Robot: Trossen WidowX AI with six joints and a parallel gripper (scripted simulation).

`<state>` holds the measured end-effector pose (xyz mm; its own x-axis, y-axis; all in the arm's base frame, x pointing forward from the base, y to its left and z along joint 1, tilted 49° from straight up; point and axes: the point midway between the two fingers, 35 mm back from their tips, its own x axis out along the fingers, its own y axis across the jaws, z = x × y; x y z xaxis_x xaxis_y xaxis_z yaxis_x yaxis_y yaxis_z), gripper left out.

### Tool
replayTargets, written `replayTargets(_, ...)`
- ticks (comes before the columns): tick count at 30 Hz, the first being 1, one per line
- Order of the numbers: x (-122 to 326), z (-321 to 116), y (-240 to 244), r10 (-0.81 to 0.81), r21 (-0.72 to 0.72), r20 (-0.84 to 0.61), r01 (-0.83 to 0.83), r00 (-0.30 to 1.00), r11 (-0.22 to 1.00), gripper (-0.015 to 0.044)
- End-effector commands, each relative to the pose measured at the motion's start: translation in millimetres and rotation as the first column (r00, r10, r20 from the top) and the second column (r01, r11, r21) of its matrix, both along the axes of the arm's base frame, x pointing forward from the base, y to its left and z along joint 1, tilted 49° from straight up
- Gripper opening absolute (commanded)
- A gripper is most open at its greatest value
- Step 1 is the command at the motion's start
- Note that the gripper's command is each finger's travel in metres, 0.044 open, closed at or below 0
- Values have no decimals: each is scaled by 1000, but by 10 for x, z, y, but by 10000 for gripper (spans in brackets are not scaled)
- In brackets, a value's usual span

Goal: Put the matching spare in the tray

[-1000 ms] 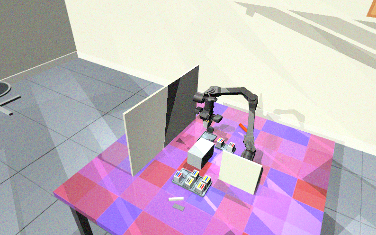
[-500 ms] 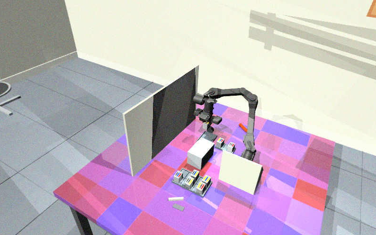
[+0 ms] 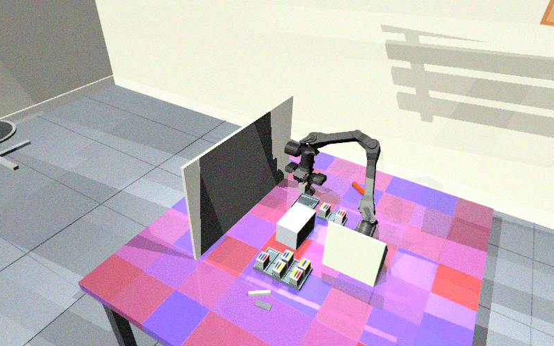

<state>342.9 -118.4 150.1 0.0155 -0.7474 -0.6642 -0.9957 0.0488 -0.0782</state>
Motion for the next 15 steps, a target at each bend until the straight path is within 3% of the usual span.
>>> replayTargets(1,-12,-39,-39,1,-3,-7,-1,1000,1000,0)
replayTargets(15,-14,-118,-137,1,-4,-6,-1,1000,1000,0)
